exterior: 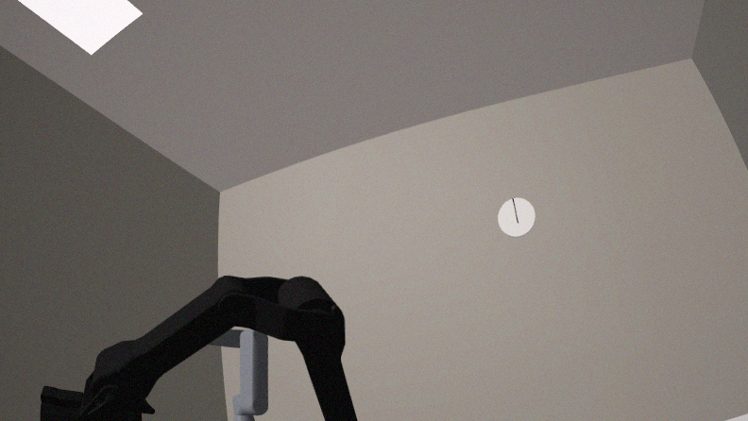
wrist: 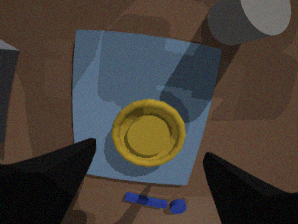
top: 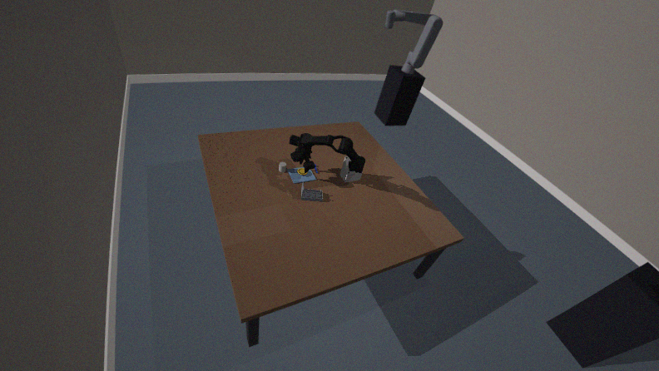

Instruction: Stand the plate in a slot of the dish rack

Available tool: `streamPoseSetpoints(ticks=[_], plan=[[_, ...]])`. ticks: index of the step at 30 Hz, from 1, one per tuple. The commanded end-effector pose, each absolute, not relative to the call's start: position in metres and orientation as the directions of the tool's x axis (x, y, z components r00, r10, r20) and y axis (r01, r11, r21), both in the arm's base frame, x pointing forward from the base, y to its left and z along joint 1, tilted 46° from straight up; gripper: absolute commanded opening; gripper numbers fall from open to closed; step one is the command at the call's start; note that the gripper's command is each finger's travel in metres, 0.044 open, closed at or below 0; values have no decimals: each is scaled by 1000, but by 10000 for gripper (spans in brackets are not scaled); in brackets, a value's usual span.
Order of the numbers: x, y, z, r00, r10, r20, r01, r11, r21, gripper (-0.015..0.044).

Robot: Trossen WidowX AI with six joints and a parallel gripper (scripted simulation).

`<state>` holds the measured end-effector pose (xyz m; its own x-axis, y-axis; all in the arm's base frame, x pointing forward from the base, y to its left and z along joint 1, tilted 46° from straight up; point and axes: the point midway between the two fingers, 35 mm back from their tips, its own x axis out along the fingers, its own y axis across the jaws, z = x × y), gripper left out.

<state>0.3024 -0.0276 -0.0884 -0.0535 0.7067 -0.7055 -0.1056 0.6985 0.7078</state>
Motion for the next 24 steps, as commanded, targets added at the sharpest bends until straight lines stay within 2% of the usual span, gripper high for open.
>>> streamPoseSetpoints(ticks=[1,20,22,24], plan=[[302,-22,-93,-53,711,-702,-99,695,712,400],[301,-1,-111,-53,713,-699,-100,693,714,400],[301,-1,-111,-53,713,-699,-100,693,714,357],[301,-1,-111,-53,713,-699,-100,693,714,357]])
